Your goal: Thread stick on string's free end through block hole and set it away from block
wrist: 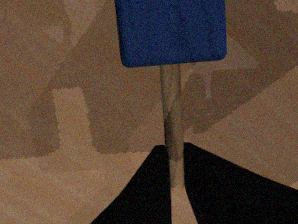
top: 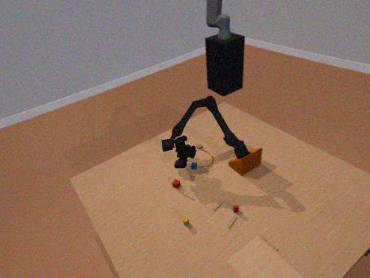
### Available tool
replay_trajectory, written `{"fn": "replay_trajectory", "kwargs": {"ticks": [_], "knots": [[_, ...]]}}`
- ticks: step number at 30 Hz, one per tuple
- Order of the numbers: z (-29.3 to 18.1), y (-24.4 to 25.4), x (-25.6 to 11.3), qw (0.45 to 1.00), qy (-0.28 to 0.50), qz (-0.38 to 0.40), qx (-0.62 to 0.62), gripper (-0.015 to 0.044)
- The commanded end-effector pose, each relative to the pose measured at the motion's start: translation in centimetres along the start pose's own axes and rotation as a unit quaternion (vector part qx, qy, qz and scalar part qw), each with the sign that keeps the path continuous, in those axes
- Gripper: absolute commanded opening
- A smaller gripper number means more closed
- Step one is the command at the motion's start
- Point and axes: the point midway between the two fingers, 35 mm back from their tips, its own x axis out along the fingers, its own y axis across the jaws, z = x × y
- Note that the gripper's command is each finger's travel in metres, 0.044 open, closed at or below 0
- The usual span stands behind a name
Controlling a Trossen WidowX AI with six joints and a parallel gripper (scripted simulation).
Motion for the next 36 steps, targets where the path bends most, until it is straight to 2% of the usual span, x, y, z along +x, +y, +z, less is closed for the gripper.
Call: {"fn": "replay_trajectory", "kwargs": {"ticks": [1,36], "knots": [[-0.5,0.0,0.2,1.000,-0.004,0.000,-0.003,0.0000],[-5.8,0.0,-0.3,1.000,-0.001,-0.002,-0.004,0.0000]]}}
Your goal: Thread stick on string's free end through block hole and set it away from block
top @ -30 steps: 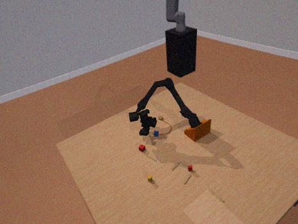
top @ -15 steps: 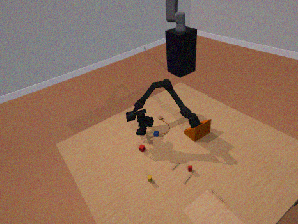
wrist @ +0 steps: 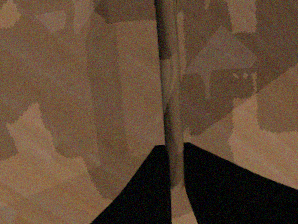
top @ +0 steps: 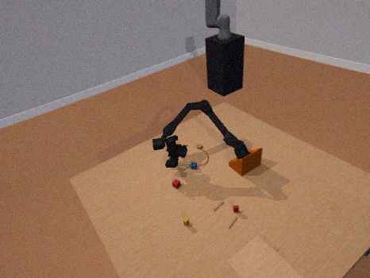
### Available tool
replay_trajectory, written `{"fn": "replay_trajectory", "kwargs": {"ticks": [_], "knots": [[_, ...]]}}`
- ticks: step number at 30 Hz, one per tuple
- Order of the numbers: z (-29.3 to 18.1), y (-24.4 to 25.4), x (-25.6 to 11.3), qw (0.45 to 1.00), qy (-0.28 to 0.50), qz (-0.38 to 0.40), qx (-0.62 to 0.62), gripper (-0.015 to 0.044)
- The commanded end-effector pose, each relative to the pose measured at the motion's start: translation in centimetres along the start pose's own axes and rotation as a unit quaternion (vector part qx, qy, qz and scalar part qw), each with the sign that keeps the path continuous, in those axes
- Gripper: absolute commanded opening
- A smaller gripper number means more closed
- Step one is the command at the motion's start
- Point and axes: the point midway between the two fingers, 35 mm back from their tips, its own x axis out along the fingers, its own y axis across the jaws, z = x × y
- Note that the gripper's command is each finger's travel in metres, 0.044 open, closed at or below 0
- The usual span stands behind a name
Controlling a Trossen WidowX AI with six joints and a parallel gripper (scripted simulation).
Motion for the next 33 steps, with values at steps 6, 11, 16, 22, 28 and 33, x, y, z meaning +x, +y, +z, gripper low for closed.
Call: {"fn": "replay_trajectory", "kwargs": {"ticks": [6,11,16,22,28,33], "knots": [[-0.9,-0.1,0.0,1.000,-0.004,0.000,-0.003,0.0000],[-1.7,0.0,0.5,1.000,-0.004,0.001,-0.001,0.0000],[-2.5,0.1,1.0,1.000,-0.005,0.002,0.001,0.0000],[-2.5,0.1,1.0,1.000,-0.005,0.002,0.001,0.0000],[-2.5,0.1,1.0,1.000,-0.005,0.002,0.001,0.0000],[-2.5,0.1,1.0,1.000,-0.005,0.002,0.001,0.0000]]}}
